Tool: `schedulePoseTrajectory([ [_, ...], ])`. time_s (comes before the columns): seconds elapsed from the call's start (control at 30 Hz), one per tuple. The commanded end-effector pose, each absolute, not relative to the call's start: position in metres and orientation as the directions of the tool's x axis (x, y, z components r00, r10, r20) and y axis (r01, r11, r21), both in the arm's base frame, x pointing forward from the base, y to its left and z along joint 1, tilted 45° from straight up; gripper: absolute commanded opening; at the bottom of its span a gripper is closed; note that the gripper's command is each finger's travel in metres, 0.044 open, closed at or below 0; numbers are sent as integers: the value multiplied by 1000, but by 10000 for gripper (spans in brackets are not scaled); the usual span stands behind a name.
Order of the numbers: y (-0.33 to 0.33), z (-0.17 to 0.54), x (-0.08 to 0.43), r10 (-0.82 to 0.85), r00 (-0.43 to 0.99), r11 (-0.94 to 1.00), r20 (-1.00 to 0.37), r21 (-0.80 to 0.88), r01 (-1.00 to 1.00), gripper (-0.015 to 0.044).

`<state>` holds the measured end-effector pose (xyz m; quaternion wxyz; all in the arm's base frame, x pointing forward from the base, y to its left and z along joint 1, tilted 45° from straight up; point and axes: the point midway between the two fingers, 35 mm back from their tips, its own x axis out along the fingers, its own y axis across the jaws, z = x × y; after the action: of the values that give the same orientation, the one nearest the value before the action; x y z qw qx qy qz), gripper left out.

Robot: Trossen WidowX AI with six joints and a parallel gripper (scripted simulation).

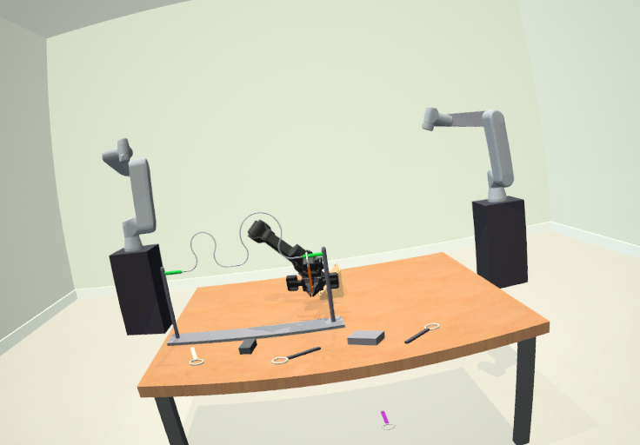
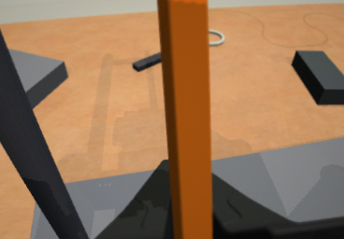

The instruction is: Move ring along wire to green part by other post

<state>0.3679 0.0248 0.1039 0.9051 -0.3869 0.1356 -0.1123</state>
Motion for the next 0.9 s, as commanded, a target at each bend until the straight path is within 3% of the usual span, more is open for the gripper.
schedulePoseTrajectory([
  [0.0, 25, 100, 367, -304, 938, 672, -166, -736, 87, -150],
  [0.47, 25, 100, 367, -304, 938, 672, -166, -736, 87, -150],
  [0.87, 25, 102, 366, -307, 938, 675, -163, -732, 94, 160],
])
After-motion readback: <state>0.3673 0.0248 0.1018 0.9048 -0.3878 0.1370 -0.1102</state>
